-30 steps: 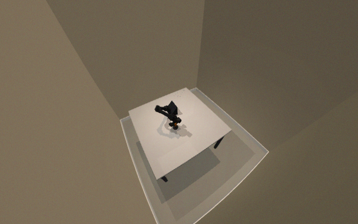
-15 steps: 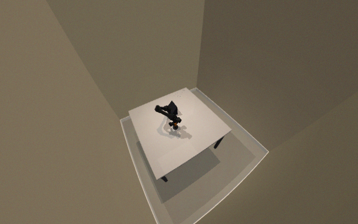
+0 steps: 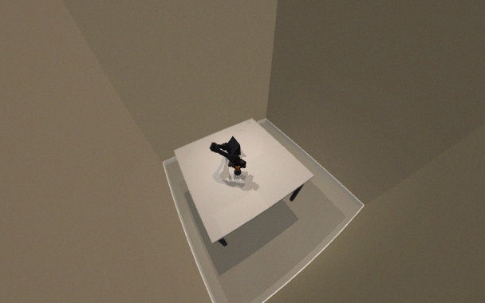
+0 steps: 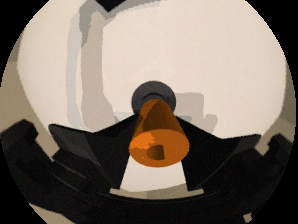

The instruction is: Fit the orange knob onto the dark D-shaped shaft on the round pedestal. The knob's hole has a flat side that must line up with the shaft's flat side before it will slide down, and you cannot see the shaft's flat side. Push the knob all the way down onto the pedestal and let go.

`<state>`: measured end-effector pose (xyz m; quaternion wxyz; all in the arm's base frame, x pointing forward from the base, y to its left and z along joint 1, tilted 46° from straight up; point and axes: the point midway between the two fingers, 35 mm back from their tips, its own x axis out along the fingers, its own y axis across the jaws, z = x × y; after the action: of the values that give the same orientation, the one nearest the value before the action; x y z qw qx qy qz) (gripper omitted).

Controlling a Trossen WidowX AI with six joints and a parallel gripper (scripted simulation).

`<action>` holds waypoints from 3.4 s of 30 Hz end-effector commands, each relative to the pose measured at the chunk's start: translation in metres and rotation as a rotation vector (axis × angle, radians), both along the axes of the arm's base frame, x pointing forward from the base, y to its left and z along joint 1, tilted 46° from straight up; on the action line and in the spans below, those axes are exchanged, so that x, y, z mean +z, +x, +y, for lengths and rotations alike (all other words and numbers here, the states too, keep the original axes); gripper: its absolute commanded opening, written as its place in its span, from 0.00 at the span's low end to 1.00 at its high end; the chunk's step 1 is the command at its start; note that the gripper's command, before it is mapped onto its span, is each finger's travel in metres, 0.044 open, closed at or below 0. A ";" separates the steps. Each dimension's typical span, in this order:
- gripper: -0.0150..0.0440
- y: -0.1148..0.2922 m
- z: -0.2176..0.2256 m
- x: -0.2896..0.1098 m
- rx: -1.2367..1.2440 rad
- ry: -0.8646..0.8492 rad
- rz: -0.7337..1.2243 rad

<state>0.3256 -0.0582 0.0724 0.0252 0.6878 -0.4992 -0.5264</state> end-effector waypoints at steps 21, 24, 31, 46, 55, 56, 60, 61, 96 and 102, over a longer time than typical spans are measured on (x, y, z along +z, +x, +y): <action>0.25 -0.002 -0.003 0.006 -1.232 -0.089 -1.261; 0.25 -0.003 -0.002 0.006 -1.372 -0.099 -1.403; 0.25 -0.005 -0.002 0.006 -1.708 -0.123 -1.744; 0.25 -0.007 0.002 0.003 -1.925 -0.139 -1.964; 0.25 -0.005 0.003 0.001 -1.925 -0.139 -1.964; 0.25 -0.005 0.003 0.000 -1.925 -0.139 -1.964; 0.25 -0.004 0.002 -0.001 -1.925 -0.139 -1.964; 0.25 -0.003 0.002 -0.002 -1.925 -0.139 -1.964; 0.25 -0.003 0.001 0.002 -1.925 -0.139 -1.964; 0.25 -0.002 0.000 -0.002 -1.925 -0.139 -1.964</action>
<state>0.3225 -0.0593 0.0729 -0.6700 0.1567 -0.6130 0.3883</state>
